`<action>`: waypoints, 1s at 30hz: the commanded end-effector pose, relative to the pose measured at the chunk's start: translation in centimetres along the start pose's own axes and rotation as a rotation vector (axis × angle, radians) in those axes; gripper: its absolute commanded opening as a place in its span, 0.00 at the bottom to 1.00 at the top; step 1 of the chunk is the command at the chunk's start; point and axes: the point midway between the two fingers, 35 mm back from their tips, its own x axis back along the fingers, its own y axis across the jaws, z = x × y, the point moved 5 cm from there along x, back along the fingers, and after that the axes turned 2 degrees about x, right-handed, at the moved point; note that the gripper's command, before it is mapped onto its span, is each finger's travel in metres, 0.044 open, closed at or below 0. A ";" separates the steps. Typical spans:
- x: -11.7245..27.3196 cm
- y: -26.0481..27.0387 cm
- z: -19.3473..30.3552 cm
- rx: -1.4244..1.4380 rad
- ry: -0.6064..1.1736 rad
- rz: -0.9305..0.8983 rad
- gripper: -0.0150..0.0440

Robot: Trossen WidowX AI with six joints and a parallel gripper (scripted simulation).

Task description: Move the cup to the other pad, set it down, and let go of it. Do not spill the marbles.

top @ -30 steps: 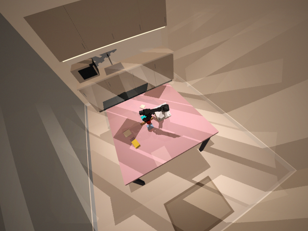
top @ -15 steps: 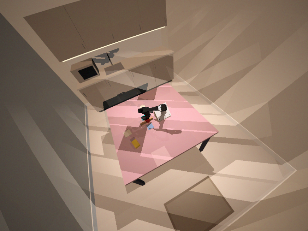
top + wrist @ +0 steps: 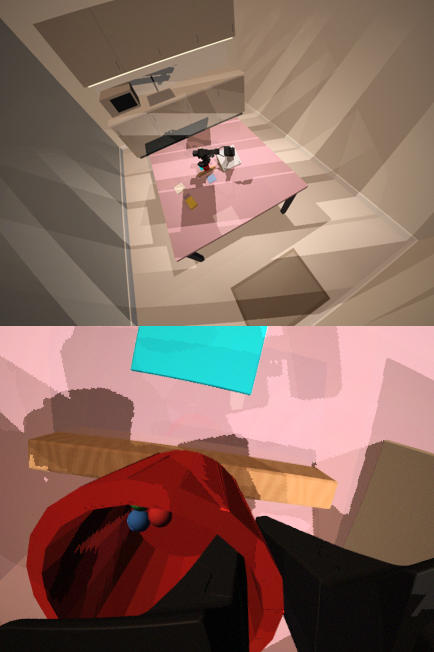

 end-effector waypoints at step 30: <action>0.2 -2.2 -7.2 0.002 -0.005 0.003 0.25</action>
